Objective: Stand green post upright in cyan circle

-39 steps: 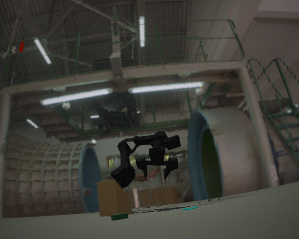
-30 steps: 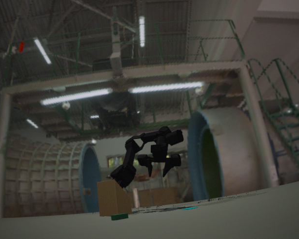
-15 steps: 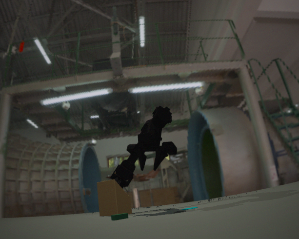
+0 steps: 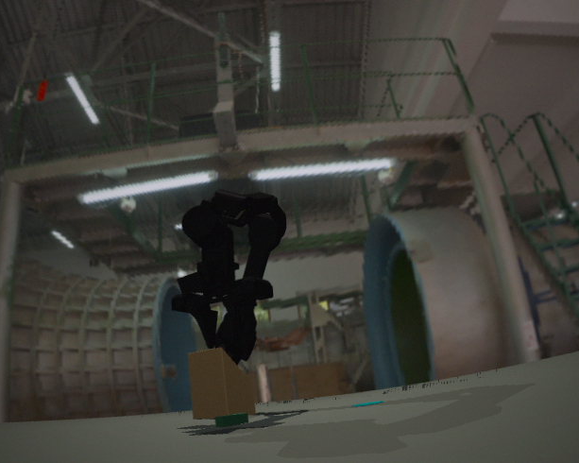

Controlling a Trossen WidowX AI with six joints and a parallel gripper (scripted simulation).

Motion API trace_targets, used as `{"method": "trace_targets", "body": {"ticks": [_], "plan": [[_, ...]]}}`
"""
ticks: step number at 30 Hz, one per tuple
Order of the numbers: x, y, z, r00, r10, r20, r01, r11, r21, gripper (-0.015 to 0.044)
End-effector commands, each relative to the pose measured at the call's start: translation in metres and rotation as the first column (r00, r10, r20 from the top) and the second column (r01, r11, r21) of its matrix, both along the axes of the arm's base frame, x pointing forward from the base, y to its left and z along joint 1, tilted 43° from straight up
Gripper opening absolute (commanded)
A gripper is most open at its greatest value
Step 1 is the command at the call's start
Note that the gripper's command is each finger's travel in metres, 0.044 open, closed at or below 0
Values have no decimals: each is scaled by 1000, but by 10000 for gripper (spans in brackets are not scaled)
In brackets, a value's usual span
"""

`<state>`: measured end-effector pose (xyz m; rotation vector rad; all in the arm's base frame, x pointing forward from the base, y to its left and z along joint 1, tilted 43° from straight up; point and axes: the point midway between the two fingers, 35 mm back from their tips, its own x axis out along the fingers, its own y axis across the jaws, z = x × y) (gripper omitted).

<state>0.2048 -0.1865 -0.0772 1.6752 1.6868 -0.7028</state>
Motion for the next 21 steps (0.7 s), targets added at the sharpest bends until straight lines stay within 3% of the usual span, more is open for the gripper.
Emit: {"method": "trace_targets", "body": {"ticks": [1,4,11,17,21], "plan": [[-3,-4,-12,1000,-8,21,7,1000,27,232],[-1,1,-20,1000,-8,21,8,1000,27,232],[4,69,-94,1000,-8,23,7,1000,30,232],[3,76,-100,1000,-8,23,7,999,31,232],[3,76,-100,1000,-8,23,7,999,31,128]]}}
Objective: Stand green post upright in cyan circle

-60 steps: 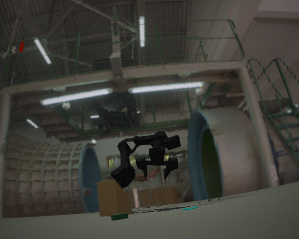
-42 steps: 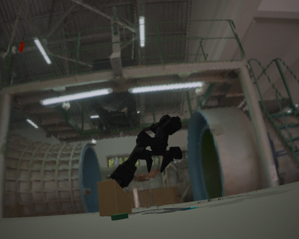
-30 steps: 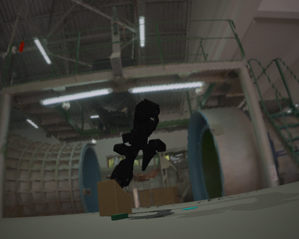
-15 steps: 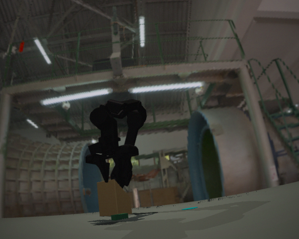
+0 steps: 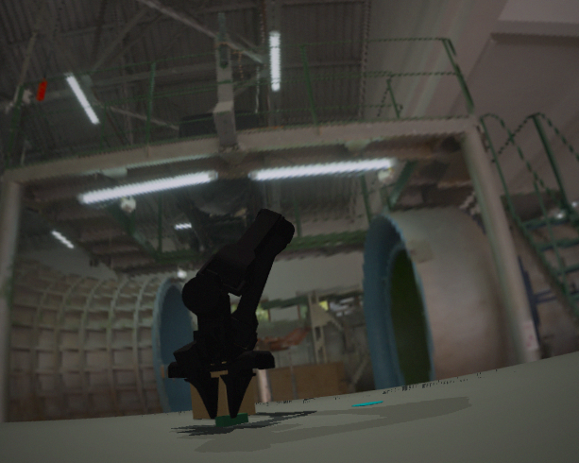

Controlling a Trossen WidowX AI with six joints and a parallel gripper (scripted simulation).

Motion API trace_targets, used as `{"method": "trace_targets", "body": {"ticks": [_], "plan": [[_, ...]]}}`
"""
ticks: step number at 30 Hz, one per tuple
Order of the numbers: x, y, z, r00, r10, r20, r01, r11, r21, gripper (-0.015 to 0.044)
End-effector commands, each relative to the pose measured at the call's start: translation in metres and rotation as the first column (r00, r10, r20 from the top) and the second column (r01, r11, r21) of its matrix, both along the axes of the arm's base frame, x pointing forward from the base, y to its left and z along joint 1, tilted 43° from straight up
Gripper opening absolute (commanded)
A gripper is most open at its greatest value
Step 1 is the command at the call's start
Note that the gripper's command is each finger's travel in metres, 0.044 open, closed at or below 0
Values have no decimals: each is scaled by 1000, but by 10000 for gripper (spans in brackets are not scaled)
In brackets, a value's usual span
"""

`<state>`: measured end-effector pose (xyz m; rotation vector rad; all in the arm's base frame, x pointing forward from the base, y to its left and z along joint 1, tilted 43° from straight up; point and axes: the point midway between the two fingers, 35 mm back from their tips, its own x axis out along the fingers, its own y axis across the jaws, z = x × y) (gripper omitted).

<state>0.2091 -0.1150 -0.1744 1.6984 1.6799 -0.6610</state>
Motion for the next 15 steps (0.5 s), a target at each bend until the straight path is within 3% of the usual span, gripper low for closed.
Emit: {"method": "trace_targets", "body": {"ticks": [1,4,15], "plan": [[-1,5,-2,1000,-3,-4,3,1000,7,101],[-1,5,-2,1000,-3,-4,3,1000,7,23],[-1,-6,4,1000,15,21,-14,1000,-7,23]]}}
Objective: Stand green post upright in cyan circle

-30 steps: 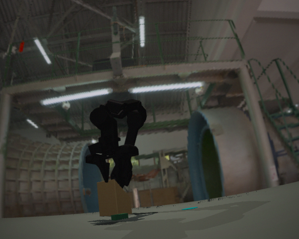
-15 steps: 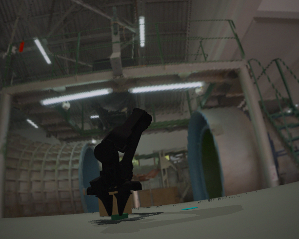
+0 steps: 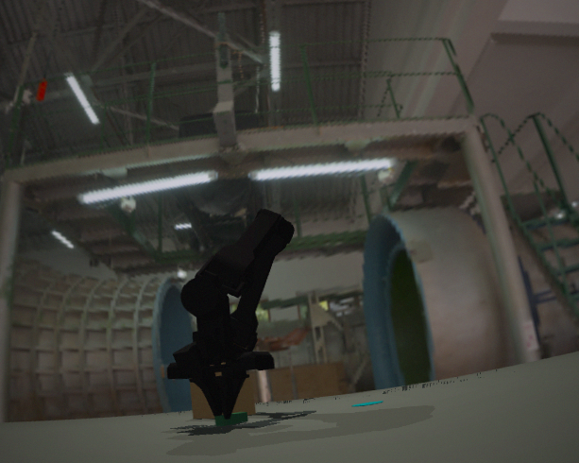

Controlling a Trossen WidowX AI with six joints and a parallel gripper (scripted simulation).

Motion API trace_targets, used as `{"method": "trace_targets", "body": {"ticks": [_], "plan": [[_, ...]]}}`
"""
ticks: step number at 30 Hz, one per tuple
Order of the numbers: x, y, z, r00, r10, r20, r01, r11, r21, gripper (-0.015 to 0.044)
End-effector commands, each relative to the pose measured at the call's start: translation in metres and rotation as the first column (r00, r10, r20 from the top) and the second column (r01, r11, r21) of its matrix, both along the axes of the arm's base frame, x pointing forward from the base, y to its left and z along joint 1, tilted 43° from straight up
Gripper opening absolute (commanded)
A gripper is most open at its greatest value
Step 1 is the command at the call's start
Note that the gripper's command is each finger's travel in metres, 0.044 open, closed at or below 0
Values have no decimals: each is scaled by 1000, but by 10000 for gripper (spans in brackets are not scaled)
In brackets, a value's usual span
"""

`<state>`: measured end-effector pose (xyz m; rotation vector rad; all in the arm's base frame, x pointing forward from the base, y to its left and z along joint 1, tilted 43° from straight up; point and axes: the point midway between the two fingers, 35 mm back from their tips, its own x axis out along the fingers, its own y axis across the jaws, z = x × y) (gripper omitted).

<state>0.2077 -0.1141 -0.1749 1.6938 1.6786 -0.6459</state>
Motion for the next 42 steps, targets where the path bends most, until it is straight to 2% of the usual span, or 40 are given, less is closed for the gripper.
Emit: {"method": "trace_targets", "body": {"ticks": [1,42], "plan": [[0,-9,6,1000,7,9,-7,1000,-9,23],[-4,-76,86,1000,-4,-12,4,1000,-1,23]]}}
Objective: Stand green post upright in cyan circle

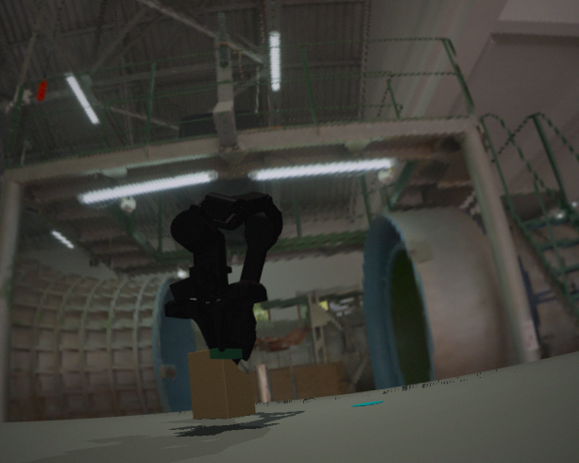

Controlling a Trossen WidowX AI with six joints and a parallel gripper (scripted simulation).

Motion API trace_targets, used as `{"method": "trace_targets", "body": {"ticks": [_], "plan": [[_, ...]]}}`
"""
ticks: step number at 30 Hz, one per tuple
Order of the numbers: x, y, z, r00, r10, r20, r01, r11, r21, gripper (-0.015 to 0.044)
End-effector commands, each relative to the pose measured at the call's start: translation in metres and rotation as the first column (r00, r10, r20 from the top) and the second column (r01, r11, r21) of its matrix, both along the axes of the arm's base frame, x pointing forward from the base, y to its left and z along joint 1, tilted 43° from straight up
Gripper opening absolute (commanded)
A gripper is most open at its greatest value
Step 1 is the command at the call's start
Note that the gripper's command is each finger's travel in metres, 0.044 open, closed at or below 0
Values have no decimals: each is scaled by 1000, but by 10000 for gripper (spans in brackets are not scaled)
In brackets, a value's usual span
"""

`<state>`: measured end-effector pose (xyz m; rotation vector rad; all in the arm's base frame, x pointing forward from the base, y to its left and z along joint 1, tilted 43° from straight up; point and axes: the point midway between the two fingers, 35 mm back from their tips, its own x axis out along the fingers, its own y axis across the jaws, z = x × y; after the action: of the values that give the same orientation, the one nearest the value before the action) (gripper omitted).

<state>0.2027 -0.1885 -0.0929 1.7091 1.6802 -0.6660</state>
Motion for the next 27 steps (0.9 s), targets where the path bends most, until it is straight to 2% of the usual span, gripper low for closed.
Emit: {"method": "trace_targets", "body": {"ticks": [1,27], "plan": [[2,-1,6,1000,18,10,-18,1000,-5,23],[55,27,54,948,246,204,-237,969,-71,23]]}}
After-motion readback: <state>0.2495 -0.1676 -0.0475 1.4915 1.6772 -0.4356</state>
